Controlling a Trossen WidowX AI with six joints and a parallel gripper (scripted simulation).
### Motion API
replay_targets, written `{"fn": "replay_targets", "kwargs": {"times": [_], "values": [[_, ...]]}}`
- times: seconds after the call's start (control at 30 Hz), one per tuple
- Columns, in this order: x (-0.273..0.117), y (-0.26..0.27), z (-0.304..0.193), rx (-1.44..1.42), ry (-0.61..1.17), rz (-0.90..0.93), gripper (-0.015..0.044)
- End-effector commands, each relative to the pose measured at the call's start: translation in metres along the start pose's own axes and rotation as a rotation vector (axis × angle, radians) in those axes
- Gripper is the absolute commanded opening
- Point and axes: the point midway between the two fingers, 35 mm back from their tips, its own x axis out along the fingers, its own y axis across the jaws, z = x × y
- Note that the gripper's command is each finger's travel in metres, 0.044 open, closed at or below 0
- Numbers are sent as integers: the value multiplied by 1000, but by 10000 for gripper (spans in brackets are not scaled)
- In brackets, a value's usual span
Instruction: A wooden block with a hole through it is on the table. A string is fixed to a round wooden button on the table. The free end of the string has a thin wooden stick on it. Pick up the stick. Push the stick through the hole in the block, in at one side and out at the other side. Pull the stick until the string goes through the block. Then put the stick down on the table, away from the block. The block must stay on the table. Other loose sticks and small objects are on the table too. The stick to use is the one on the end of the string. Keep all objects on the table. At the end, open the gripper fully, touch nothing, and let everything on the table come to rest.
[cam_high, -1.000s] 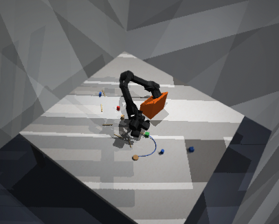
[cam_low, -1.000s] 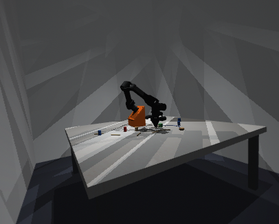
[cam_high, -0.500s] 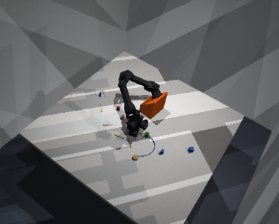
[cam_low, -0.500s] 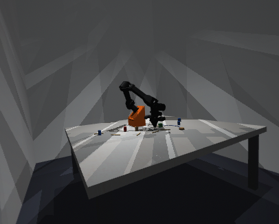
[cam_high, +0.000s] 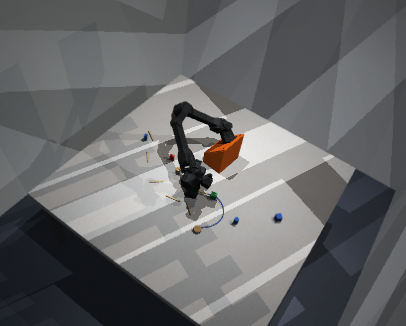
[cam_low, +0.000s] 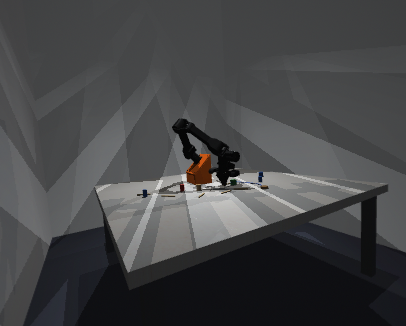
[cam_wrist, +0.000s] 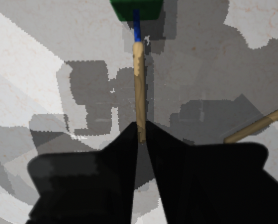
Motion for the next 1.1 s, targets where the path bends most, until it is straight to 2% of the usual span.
{"fn": "replay_targets", "kwargs": {"times": [0.0, 0.57, 1.07], "values": [[-2, -2, -7, 2, 4, -1, 0], [-6, -3, -18, 11, 2, 8, 0], [8, 1, -30, 2, 3, -76, 0]]}}
